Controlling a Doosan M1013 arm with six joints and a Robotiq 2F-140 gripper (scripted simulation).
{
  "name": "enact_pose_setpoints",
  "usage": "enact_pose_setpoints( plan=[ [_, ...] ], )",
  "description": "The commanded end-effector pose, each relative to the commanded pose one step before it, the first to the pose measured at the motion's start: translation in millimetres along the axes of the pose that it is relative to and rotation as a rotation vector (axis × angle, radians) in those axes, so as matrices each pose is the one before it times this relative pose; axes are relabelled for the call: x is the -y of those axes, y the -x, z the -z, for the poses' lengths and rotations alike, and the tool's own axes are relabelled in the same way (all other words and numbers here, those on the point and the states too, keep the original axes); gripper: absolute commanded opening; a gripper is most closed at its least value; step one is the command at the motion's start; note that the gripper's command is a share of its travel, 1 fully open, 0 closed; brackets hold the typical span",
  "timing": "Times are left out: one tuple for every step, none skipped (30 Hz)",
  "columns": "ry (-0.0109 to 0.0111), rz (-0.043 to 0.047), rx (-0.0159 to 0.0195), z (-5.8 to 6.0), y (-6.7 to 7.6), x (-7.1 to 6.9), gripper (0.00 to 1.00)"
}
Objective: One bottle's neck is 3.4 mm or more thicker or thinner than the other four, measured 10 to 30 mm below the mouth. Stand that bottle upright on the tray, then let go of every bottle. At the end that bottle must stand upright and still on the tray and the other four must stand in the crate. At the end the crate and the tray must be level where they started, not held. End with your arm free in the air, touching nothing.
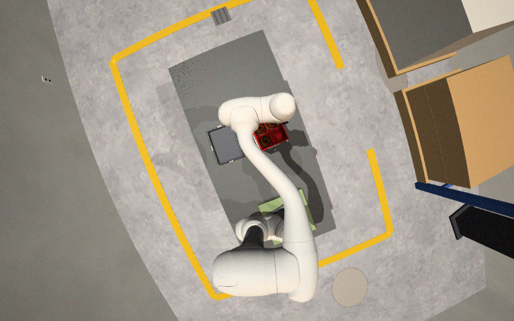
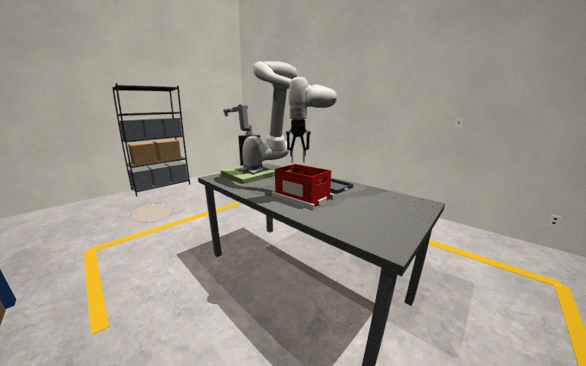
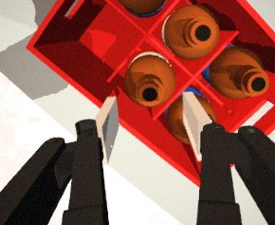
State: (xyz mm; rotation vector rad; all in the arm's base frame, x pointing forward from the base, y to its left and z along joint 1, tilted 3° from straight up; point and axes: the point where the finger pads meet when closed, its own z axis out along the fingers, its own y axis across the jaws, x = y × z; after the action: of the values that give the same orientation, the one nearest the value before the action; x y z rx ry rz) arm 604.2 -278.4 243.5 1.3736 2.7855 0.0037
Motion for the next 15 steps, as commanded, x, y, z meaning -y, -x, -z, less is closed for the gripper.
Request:
enact_pose_setpoints(
  plan=[
    [0.00569,-0.00755,0.00805,2.36,1.1,0.64,0.38],
    [0.0,0.0,0.0,0.0,0.0,0.0,0.38],
    [0.0,0.0,0.0,0.0,0.0,0.0,0.38],
    [0.0,0.0,0.0,0.0,0.0,0.0,0.38],
    [0.0,0.0,0.0,0.0,0.0,0.0,0.38],
    [0.0,0.0,0.0,-0.01,0.0,0.0,0.38],
    [0.0,0.0,0.0,-0.04,0.0,0.0,0.38],
    [0.0,0.0,0.0,-0.07,0.0,0.0,0.38],
    [0.0,0.0,0.0,-0.11,0.01,0.0,0.38],
    [0.0,0.0,0.0,-0.15,0.01,0.0,0.38],
    [0.0,0.0,0.0,-0.21,0.01,0.0,0.38],
    [0.0,0.0,0.0,-0.26,0.01,0.0,0.38],
    [0.0,0.0,0.0,-0.33,0.02,0.0,0.38],
    [0.0,0.0,0.0,-0.39,0.02,0.0,0.38],
    [0.0,0.0,0.0,0.0,0.0,0.0,0.38]
  ],
)
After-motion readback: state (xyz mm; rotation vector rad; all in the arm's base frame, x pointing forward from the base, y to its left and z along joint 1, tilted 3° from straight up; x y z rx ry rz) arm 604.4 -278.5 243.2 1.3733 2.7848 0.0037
